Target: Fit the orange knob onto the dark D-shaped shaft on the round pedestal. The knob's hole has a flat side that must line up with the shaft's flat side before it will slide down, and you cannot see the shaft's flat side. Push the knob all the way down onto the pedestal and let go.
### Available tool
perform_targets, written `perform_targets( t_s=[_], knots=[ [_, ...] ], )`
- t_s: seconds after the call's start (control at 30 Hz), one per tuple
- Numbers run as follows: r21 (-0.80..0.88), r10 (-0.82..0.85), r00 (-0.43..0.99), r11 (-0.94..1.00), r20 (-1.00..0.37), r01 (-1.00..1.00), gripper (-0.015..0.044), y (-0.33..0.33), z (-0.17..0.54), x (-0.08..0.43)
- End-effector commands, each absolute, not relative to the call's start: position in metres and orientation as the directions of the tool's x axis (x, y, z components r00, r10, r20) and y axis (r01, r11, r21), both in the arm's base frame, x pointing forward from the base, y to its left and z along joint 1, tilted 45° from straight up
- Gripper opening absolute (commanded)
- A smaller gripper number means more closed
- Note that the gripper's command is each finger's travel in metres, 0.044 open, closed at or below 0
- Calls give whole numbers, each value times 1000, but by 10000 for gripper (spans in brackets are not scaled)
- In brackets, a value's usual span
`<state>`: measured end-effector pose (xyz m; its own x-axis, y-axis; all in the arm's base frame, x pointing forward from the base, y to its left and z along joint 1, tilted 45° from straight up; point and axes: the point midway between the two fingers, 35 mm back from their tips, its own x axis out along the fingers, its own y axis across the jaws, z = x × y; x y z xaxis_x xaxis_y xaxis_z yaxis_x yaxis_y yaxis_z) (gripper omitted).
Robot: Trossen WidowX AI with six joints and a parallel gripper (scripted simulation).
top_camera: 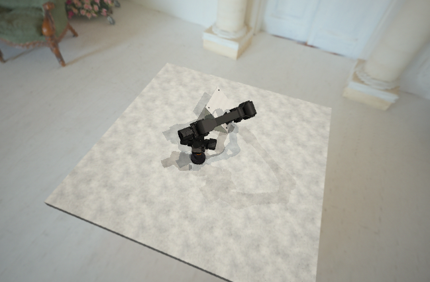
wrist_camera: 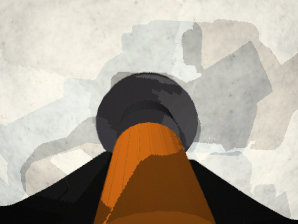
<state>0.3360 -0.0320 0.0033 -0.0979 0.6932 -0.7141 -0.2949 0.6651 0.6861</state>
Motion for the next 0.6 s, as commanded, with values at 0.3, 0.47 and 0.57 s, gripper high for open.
perform_targets(
  t_s=[0.3, 0.47, 0.57],
  knots=[
    [675, 694, -95, 644, -713, -361, 0, -31, 3, 336],
    [675, 694, -95, 644, -713, -361, 0, -29, 1, 336],
    [675, 694, -95, 644, -713, -361, 0, -30, 1, 336]
  ],
)
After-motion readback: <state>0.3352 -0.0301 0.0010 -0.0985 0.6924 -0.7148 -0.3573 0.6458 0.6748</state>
